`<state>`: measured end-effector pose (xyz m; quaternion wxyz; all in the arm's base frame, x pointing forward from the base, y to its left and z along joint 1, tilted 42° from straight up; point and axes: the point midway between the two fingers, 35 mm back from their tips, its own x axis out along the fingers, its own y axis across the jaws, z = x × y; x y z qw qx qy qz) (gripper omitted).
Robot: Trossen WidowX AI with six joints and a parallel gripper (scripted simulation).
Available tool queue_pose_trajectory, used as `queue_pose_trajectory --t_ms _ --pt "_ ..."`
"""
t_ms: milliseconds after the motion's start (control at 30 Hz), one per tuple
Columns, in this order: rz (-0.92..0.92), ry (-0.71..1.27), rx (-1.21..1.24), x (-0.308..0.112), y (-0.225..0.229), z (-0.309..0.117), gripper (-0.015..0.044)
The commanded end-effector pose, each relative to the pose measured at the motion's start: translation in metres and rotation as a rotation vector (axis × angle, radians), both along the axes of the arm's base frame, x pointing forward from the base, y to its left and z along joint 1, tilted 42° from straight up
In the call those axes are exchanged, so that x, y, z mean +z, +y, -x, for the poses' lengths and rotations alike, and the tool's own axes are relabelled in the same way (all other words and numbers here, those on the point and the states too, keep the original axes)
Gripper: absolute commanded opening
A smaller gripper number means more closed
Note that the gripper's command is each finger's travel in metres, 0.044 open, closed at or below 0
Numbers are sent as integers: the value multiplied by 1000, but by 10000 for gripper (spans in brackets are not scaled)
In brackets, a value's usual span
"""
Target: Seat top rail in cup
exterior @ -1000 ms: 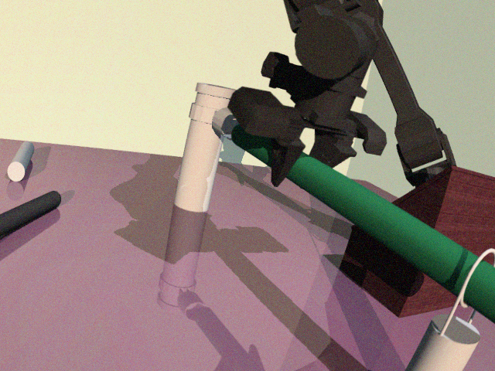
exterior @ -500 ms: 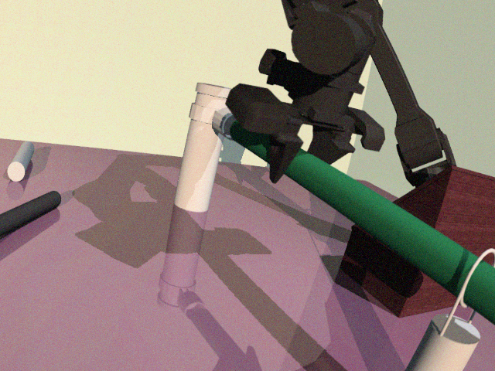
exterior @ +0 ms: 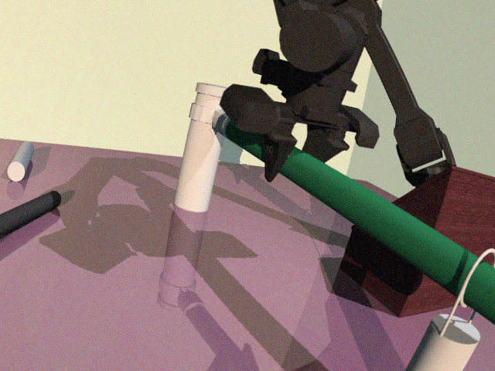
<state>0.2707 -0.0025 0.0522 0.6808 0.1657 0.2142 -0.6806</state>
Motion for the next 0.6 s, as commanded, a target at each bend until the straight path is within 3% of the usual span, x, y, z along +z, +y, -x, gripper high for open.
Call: queue_pose_trajectory --t_ms 0,567 --pt "6 -14 9 9 -6 -1 0" --pt "6 -12 8 11 -10 0 0"
